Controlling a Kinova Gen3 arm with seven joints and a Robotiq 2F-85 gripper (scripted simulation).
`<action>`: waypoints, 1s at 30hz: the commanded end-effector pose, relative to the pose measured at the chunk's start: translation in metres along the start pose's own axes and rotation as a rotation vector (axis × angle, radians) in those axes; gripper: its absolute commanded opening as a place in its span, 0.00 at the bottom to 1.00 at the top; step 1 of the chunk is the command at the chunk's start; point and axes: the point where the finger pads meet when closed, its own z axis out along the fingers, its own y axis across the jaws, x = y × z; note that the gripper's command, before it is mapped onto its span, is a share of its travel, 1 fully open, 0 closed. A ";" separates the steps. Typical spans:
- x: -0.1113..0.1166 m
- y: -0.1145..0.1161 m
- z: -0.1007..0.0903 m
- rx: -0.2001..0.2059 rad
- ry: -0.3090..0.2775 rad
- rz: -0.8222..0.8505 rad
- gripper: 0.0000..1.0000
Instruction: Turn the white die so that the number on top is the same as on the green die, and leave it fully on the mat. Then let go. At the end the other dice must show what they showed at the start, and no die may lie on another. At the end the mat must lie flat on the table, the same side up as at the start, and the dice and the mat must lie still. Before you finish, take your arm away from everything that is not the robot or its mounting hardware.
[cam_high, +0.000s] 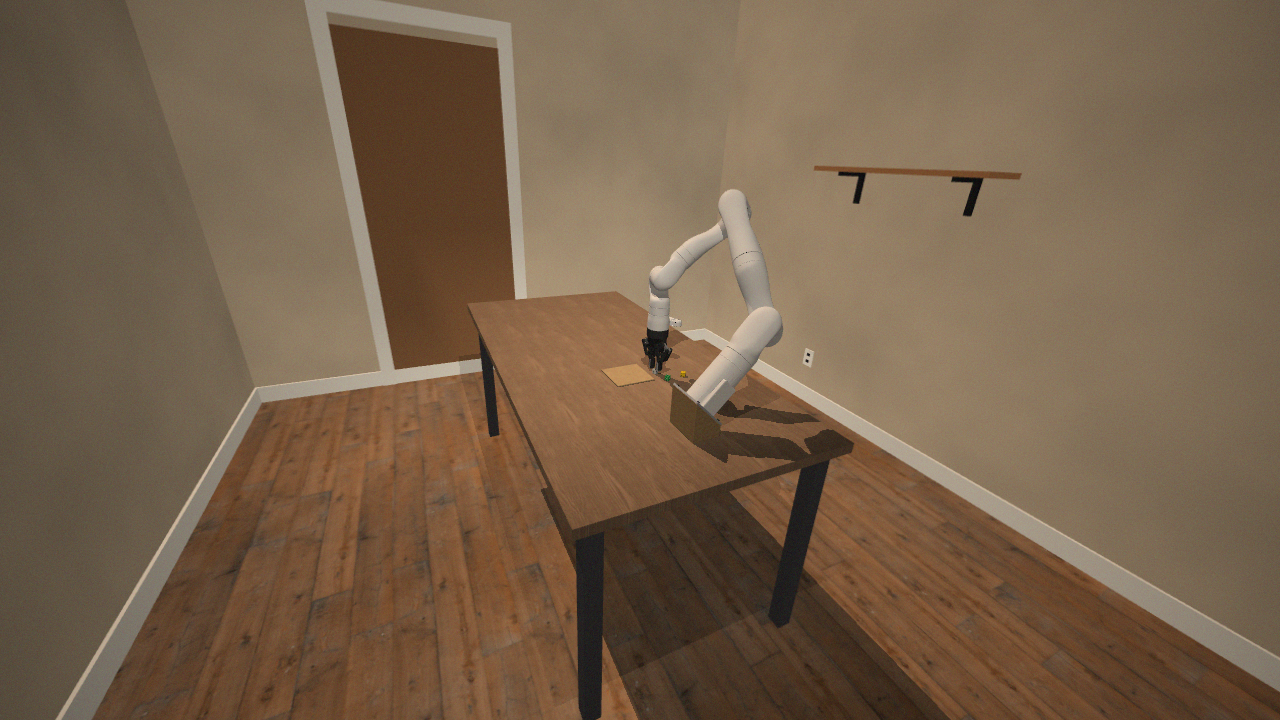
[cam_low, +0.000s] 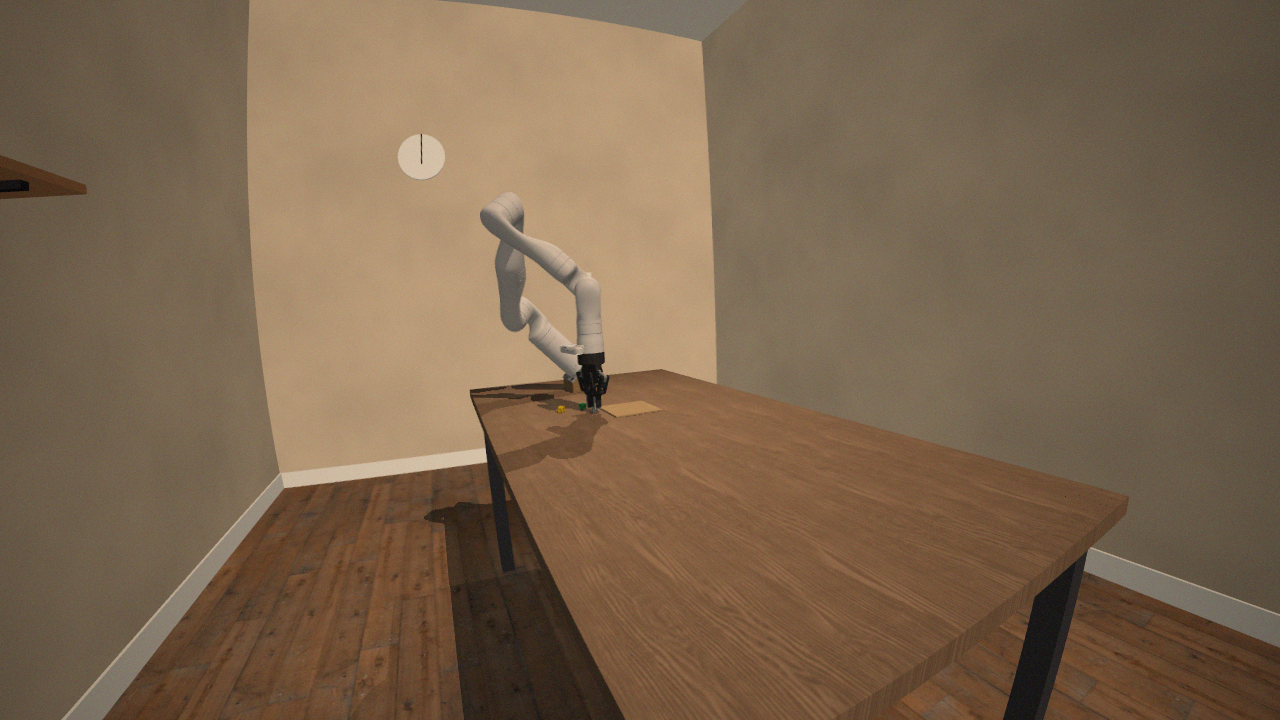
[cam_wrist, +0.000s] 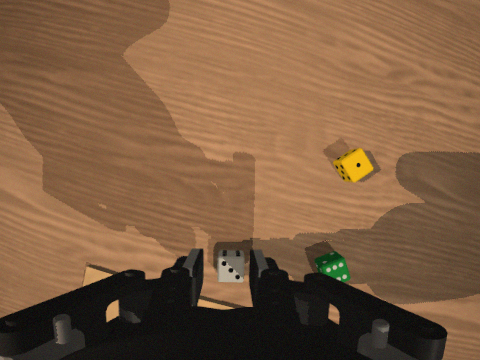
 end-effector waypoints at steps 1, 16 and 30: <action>0.001 0.002 0.006 -0.004 0.001 0.006 0.31; 0.001 0.002 0.008 -0.004 0.001 0.006 0.31; 0.001 0.002 0.008 -0.004 0.001 0.006 0.31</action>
